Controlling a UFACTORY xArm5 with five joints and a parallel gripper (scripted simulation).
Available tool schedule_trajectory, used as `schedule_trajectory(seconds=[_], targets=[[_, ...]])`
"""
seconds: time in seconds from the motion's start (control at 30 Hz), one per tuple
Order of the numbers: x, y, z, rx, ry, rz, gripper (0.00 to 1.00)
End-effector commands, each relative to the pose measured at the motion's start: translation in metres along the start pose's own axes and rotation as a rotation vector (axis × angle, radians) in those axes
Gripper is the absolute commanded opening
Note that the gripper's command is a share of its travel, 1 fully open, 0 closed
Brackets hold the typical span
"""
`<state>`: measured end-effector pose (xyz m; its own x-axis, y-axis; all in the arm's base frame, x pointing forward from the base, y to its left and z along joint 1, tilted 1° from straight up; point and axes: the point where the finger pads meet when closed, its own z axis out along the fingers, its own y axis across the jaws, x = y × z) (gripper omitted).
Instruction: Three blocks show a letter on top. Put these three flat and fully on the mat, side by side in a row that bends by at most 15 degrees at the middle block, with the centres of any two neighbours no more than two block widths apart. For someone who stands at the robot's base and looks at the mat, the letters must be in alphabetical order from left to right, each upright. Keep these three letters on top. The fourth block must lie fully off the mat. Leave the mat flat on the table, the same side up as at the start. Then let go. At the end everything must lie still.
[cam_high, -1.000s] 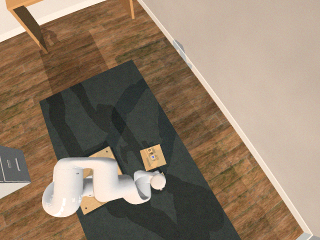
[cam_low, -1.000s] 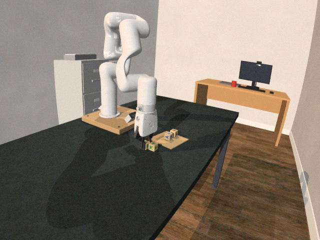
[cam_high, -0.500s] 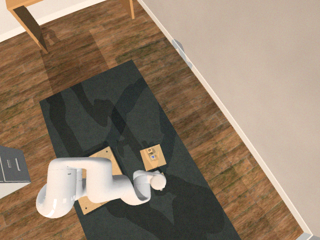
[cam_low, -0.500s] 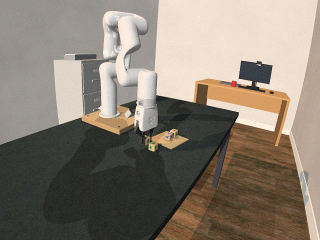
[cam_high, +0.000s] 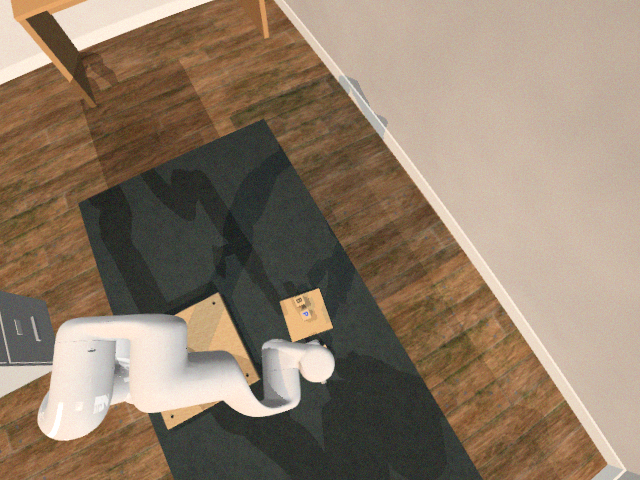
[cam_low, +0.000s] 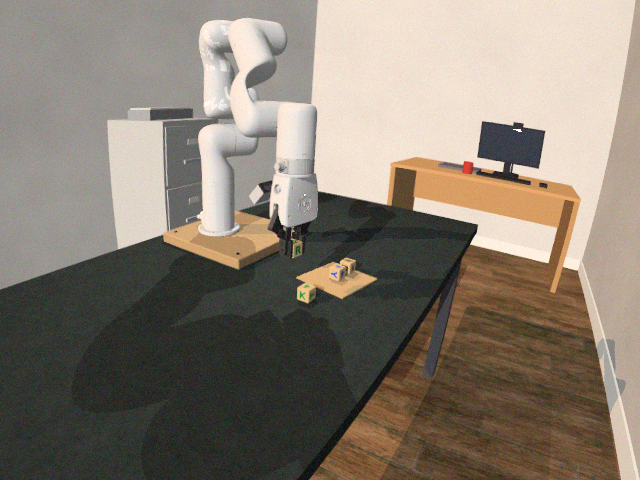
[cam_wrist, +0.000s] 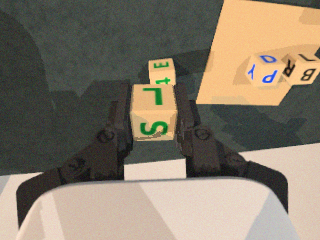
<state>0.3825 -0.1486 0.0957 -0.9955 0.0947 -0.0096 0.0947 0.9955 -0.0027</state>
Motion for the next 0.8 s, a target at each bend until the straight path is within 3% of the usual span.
schedule_trajectory(seconds=[0.0,0.3,0.77], targets=[[-0.001,0.0,-0.003,0.0,-0.002,0.0,0.27],[-0.001,0.001,-0.003,0.0,-0.002,-0.029,0.27],[-0.01,0.025,-0.004,0.0,-0.001,-0.449,0.27]])
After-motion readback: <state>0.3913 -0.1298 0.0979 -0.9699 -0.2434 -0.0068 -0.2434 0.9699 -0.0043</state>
